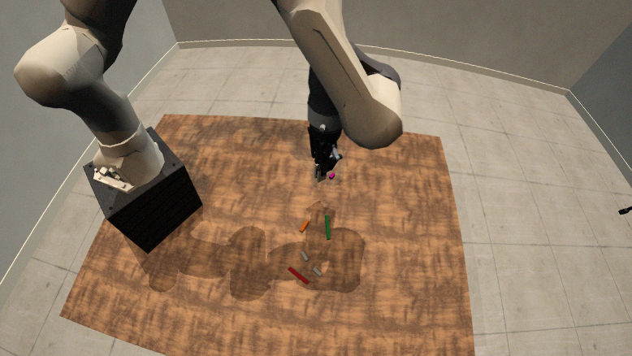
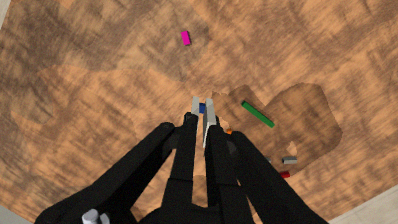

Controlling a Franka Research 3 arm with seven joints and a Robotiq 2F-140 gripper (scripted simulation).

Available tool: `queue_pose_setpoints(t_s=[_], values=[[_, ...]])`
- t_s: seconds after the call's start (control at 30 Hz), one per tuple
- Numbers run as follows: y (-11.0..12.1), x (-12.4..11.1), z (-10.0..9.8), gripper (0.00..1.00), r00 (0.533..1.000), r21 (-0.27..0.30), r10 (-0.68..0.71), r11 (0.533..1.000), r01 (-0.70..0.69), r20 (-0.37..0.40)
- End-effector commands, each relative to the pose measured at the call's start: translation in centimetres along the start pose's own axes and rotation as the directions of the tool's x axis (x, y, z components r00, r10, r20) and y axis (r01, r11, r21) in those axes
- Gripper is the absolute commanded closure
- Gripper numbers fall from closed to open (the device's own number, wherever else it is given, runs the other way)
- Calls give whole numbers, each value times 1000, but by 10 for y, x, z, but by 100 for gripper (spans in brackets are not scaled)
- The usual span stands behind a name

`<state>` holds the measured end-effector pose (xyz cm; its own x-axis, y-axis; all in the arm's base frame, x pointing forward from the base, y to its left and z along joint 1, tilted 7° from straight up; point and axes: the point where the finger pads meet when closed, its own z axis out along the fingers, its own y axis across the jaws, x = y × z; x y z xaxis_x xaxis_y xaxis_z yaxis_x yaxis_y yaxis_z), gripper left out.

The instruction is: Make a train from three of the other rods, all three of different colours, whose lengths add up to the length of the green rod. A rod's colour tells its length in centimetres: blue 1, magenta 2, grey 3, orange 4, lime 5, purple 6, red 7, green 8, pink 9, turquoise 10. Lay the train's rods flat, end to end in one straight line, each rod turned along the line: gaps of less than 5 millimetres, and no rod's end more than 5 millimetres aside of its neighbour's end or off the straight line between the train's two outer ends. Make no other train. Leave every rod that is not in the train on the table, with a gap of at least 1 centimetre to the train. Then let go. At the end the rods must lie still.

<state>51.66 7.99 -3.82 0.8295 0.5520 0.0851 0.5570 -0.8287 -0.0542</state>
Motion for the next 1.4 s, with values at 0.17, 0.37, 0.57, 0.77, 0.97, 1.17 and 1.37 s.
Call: queue_pose_setpoints(t_s=[0.17, 0.37, 0.57, 0.77, 0.97, 1.17, 1.37], values=[[-28, -23, 2, 97, 970, -22, -241, 971, 240, -23], [-43, -39, 2, 97, 946, -24, -323, 946, 322, -20], [-57, -56, 2, 97, 914, -28, -405, 914, 405, -16], [-59, -58, 2, 97, 909, -28, -415, 909, 415, -16], [-59, -58, 2, 97, 909, -28, -415, 909, 415, -16], [-59, -58, 4, 97, 910, -27, -415, 910, 414, -17], [-59, -58, 17, 97, 910, -26, -413, 910, 413, -18]])
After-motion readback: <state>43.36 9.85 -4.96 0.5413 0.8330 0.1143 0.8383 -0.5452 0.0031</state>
